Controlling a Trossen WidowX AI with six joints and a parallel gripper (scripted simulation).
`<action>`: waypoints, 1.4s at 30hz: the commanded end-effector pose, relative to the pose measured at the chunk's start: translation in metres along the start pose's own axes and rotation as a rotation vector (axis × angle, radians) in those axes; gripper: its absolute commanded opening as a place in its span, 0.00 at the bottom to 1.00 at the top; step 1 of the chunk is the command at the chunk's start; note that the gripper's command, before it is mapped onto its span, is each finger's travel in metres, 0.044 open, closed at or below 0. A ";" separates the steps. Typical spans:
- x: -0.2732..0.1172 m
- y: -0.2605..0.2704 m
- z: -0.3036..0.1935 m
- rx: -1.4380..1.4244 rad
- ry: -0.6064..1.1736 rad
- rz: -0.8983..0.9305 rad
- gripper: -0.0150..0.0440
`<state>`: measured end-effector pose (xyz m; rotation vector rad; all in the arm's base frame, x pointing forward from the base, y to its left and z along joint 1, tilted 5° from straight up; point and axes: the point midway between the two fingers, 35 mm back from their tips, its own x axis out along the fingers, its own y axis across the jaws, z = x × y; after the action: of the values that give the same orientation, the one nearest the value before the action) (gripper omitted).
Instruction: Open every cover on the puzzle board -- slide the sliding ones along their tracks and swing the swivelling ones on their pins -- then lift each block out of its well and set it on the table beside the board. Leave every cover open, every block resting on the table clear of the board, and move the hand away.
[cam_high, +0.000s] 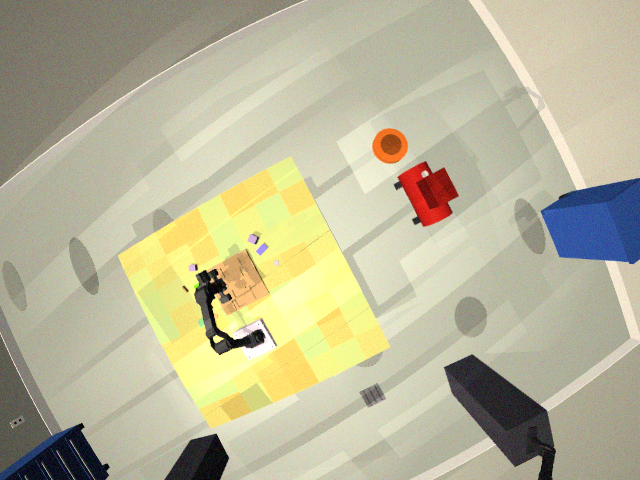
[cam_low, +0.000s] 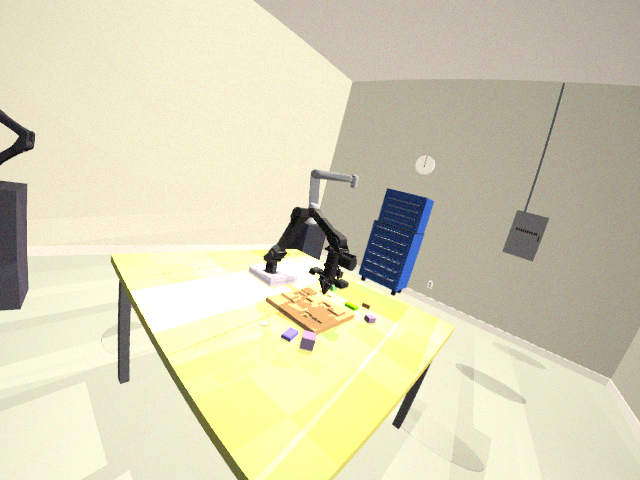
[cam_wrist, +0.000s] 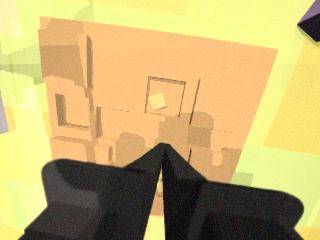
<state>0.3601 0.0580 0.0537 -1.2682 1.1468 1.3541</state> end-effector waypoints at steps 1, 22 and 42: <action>-0.001 -0.007 -0.026 -0.089 0.009 0.000 0.25; 0.002 -0.014 -0.113 -0.433 0.013 0.017 0.25; 0.053 -0.012 -0.112 -0.433 0.013 0.017 0.25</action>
<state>0.3846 -0.0501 -0.0004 -1.5643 0.9018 1.6712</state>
